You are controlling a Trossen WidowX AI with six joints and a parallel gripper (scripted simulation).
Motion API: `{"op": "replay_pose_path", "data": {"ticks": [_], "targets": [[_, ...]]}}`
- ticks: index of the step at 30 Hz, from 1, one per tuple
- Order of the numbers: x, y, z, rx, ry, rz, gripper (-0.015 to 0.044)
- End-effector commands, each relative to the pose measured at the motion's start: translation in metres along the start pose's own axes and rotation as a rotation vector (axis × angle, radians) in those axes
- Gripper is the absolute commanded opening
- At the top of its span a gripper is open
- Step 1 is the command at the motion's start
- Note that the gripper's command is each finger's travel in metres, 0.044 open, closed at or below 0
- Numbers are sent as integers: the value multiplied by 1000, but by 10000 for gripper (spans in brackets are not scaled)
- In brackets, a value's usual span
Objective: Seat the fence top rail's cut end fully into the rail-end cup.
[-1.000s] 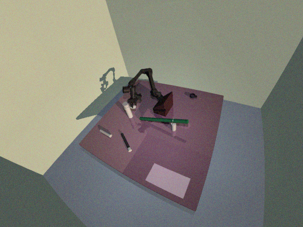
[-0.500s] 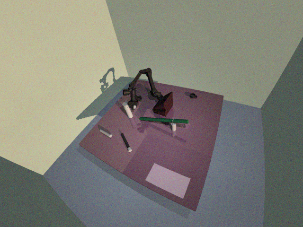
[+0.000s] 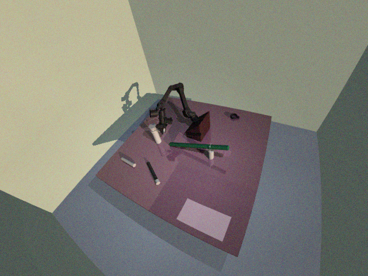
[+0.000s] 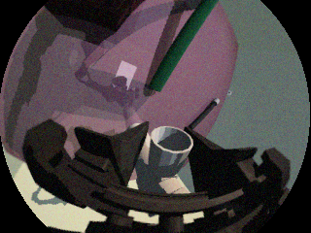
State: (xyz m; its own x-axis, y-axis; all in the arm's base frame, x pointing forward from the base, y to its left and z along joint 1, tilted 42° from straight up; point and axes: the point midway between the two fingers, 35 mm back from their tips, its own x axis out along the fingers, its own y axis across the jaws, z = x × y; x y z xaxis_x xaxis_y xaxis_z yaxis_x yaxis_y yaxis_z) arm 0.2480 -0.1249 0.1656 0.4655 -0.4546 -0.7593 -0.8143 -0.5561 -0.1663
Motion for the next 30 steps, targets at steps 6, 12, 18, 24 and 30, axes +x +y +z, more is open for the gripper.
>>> {"op": "replay_pose_path", "data": {"ticks": [6, 12, 18, 24, 30], "targets": [[1, -1, 1, -1, -2, -6, 52], [3, -5, 0, 38, 20, -6, 0], [5, -8, 0, 73, 40, -6, 0], [7, -12, 0, 111, 62, -7, 0], [9, -15, -1, 147, 82, -7, 0]]}}
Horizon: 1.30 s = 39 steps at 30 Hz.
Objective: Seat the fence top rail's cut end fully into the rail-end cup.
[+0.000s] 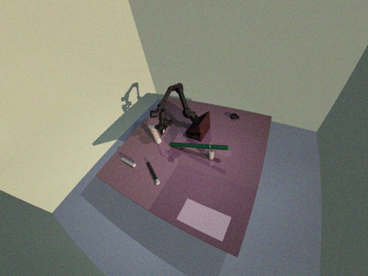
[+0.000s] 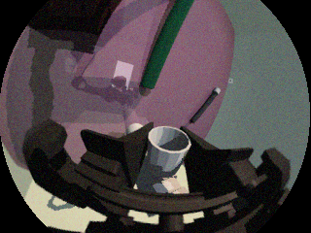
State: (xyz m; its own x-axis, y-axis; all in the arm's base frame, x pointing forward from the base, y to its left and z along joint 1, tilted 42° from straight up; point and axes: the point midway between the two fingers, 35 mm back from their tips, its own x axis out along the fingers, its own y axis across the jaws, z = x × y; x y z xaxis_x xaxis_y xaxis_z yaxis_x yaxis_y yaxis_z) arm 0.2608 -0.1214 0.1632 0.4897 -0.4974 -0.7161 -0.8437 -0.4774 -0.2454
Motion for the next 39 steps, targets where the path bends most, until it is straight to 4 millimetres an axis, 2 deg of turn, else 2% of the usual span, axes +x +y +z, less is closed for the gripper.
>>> {"op": "replay_pose_path", "data": {"ticks": [1, 28, 39], "targets": [[3, -3, 0, 35, 18, 0, 0], [10, -16, -1, 172, 97, 0, 0], [8, -12, -1, 135, 76, 0, 0]]}}
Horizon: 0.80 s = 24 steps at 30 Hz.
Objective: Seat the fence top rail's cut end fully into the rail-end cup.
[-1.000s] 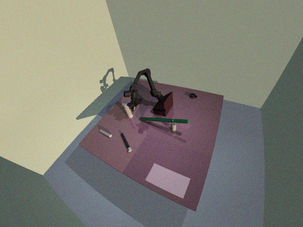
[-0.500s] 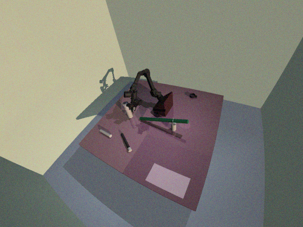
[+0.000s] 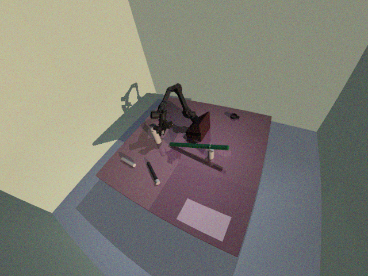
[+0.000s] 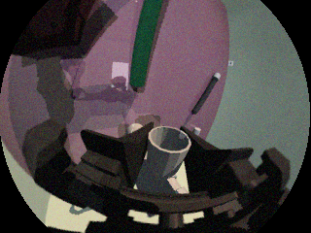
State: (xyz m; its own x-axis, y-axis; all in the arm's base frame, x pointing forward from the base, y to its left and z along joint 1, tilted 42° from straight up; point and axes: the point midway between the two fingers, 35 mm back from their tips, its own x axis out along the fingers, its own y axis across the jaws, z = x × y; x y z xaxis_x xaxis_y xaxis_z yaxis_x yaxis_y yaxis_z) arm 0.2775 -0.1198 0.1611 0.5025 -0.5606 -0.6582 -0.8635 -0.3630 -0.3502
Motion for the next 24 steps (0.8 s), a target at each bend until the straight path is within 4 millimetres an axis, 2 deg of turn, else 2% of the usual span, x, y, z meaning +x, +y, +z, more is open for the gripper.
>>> {"op": "replay_pose_path", "data": {"ticks": [1, 24], "targets": [[-1, 2, 0, -25, -13, 2, 0], [-1, 1, 0, -10, -4, 0, 0]]}}
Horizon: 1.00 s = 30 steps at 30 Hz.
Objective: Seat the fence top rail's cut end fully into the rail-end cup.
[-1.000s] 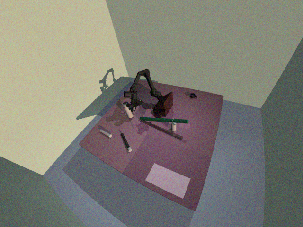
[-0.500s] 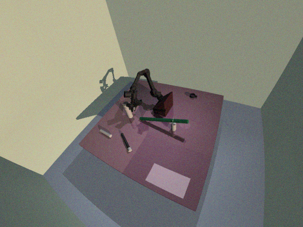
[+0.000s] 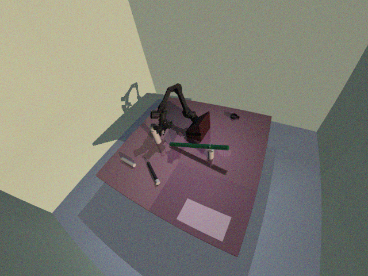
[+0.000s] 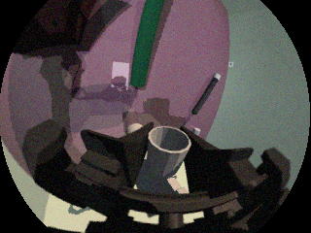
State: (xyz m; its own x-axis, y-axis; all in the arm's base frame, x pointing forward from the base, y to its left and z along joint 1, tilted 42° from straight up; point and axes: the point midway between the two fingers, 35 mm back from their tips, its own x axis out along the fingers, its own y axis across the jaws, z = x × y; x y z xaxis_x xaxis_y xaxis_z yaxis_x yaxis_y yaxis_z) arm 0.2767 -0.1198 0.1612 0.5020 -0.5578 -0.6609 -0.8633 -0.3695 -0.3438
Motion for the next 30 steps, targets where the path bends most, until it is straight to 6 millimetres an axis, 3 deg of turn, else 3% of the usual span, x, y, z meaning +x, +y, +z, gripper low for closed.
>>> {"op": "replay_pose_path", "data": {"ticks": [1, 5, 15, 22, 30], "targets": [[0, 0, 0, -1, 0, 0, 0], [0, 0, 0, -1, 0, 0, 0], [0, 0, 0, -1, -1, 0, 263], [-9, -7, 12, 3, -7, 4, 440], [-23, -15, 30, 4, -8, 6, 440]]}}
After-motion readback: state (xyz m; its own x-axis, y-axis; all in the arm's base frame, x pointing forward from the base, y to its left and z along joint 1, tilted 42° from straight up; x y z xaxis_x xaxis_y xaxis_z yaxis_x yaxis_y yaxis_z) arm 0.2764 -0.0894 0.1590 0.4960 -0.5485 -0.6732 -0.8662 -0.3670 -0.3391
